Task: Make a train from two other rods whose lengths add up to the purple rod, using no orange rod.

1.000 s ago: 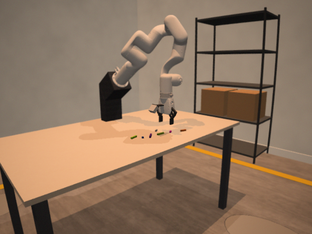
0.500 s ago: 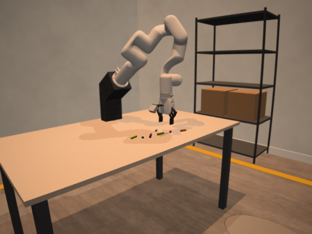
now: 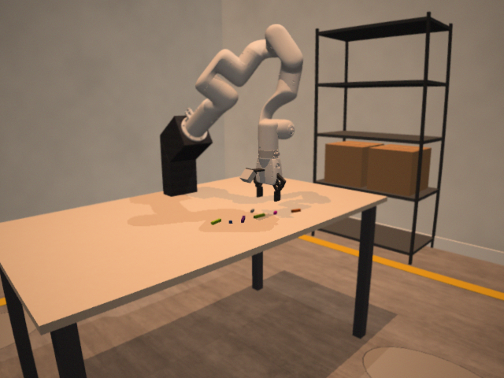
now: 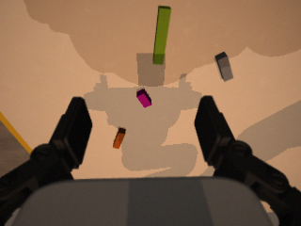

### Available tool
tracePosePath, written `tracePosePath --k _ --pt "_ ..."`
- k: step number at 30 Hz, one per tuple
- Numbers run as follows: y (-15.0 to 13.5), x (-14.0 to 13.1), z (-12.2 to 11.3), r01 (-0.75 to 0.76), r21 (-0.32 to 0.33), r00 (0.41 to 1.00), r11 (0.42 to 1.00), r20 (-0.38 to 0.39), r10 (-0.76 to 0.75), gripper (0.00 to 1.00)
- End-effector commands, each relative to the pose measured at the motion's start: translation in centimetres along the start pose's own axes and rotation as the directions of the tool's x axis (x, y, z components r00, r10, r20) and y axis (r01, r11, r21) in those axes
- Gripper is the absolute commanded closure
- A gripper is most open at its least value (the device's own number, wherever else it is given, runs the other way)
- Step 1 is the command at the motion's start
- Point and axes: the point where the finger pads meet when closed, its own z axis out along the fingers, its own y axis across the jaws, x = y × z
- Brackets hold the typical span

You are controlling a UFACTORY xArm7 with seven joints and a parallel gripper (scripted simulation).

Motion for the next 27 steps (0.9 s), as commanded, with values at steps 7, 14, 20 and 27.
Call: tracePosePath --k 7,14,20,27 --pt "-0.1 -0.1 0.0 -0.012 0.002 1.0 1.0 0.0 0.012 0.0" --pt "-0.3 -2.4 0.3 -0.239 0.007 0.971 0.971 0.002 0.239 0.0" --pt "-0.3 -4.4 0.3 -0.432 0.007 0.902 0.902 0.004 0.432 0.0" --pt "-0.1 -6.6 0.2 -0.615 0.003 0.788 0.788 0.003 0.615 0.0"
